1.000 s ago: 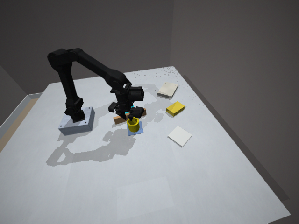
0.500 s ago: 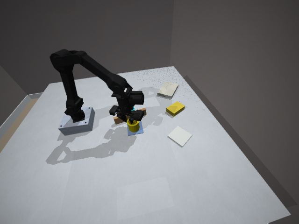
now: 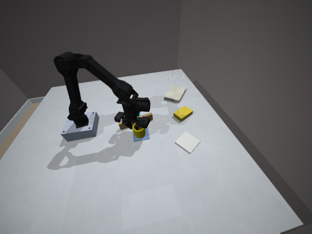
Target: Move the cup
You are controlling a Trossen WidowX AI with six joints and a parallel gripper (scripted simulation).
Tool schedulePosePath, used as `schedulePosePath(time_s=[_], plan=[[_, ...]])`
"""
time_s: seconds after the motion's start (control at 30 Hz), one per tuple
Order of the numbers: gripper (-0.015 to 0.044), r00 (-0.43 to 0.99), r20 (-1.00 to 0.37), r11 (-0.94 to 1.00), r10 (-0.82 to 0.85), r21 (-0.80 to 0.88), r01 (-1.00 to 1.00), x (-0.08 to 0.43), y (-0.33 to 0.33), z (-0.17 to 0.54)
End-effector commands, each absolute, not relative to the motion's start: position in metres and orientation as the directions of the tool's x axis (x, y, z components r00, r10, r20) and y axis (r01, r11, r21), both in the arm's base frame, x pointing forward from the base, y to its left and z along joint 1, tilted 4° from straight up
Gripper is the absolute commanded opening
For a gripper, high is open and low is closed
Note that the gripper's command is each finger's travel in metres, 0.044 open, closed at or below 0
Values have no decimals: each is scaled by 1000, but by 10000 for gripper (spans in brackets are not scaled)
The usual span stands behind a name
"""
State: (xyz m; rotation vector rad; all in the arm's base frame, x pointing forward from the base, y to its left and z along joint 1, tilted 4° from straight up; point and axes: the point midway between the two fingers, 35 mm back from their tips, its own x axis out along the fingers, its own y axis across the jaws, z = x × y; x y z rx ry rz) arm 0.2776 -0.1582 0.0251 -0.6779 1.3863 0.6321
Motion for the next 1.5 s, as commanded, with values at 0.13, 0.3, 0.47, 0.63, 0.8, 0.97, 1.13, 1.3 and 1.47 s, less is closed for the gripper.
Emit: schedulePosePath(time_s=[0.13,0.3,0.47,0.63,0.8,0.97,1.13,1.3,1.47], plan=[[147,84,-996,661,7,-59,-748,278,-158,25],[113,84,-996,661,7,-59,-748,278,-158,25],[80,84,-996,661,7,-59,-748,278,-158,25],[47,84,-996,661,7,-59,-748,278,-158,25],[0,84,-996,661,7,-59,-748,278,-158,25],[0,84,-996,661,8,-58,-748,278,-159,34],[0,84,-996,662,9,-57,-747,277,-160,54],[0,83,-996,663,11,-55,-747,275,-160,73],[0,83,-997,663,12,-54,-747,273,-161,92]])
